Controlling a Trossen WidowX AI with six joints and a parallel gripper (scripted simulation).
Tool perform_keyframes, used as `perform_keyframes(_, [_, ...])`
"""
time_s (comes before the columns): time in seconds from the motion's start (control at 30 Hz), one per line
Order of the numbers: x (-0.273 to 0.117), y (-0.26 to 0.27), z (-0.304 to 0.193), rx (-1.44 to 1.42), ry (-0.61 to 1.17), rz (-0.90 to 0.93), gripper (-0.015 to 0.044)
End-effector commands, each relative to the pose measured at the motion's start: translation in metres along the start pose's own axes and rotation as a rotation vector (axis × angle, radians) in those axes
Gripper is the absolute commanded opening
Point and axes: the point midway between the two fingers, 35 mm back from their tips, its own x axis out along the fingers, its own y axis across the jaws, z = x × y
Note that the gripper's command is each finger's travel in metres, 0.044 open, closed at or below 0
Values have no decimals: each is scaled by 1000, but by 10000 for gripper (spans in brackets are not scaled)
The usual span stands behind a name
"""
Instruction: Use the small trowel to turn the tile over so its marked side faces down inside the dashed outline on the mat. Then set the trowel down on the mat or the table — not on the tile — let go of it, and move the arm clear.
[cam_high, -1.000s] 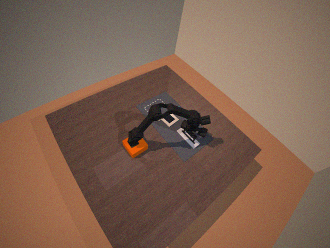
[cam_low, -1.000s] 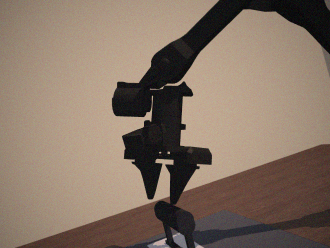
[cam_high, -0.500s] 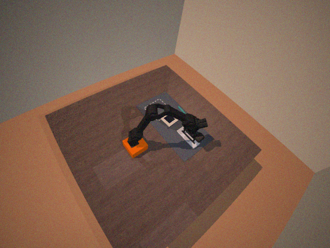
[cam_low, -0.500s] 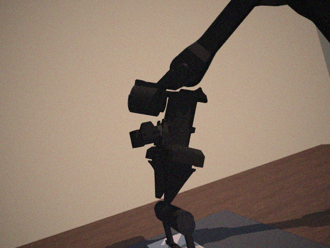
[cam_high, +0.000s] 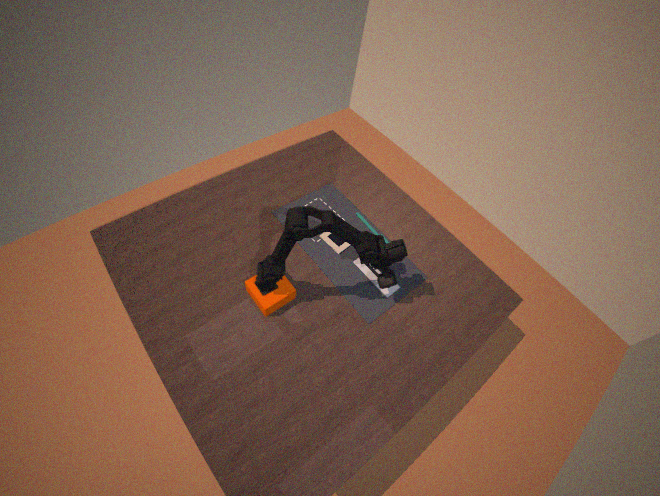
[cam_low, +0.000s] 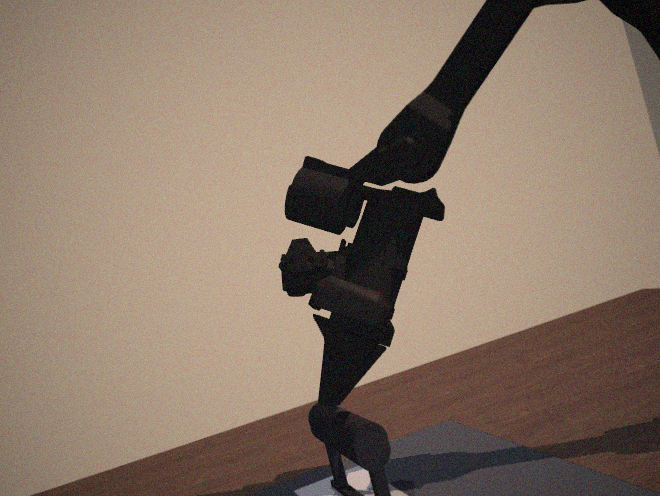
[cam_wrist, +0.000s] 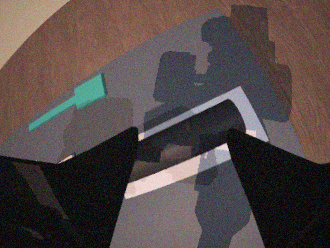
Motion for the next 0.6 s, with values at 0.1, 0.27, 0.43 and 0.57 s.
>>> perform_keyframes(0.1, [0,5,-7,215,-40,39,300])
perform_keyframes(0.27, [0,7,-14,375,-64,68,300])
perform_keyframes(0.43, [-1,9,-22,541,-85,102,300])
perform_keyframes(0.57, [-1,11,-28,673,-97,134,300])
